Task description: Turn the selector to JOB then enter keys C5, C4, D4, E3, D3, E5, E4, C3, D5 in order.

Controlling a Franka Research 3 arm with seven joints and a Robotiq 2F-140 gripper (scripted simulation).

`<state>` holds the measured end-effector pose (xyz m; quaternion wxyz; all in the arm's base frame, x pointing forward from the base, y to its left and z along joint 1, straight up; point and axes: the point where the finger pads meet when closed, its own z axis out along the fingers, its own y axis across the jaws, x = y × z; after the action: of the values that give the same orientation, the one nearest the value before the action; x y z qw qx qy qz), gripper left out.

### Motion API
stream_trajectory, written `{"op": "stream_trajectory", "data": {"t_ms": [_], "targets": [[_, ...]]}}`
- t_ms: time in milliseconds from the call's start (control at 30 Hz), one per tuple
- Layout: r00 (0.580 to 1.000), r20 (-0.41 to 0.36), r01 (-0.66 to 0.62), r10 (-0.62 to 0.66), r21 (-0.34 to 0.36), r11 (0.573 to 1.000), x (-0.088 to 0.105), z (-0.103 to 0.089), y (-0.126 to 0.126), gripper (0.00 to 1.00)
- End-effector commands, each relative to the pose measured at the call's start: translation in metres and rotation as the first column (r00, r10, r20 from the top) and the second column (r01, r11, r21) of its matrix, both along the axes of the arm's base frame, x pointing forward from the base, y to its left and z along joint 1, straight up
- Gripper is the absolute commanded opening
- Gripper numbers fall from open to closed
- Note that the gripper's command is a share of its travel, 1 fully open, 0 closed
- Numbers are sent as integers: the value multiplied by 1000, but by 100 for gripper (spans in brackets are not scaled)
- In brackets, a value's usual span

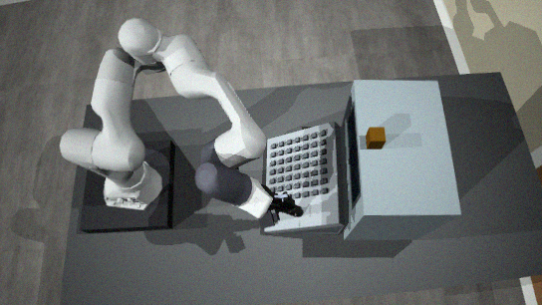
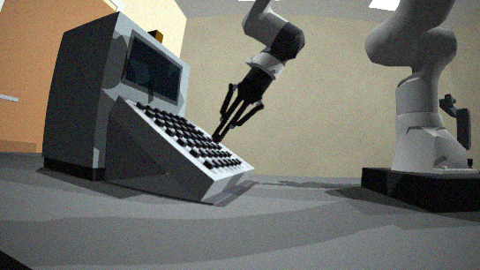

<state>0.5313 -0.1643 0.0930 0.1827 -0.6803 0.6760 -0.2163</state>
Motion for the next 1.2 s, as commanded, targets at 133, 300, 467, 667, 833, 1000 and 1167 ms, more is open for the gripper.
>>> {"op": "stream_trajectory", "data": {"t_ms": [133, 300, 467, 667, 833, 1000, 1167], "targets": [[990, -8, 140, -140, 74, 987, 1, 0, -1, 10], [989, -8, 150, -149, 80, 986, 1, 0, -1, 10], [988, -8, 154, -154, 83, 985, 1, 0, -1, 10], [988, -8, 155, -154, 83, 984, 1, 0, -1, 10], [988, -8, 155, -154, 83, 984, 1, 0, -1, 10], [988, -8, 155, -154, 83, 984, 1, 0, -1, 10], [988, -8, 155, -154, 83, 984, 1, 0, -1, 10]]}}
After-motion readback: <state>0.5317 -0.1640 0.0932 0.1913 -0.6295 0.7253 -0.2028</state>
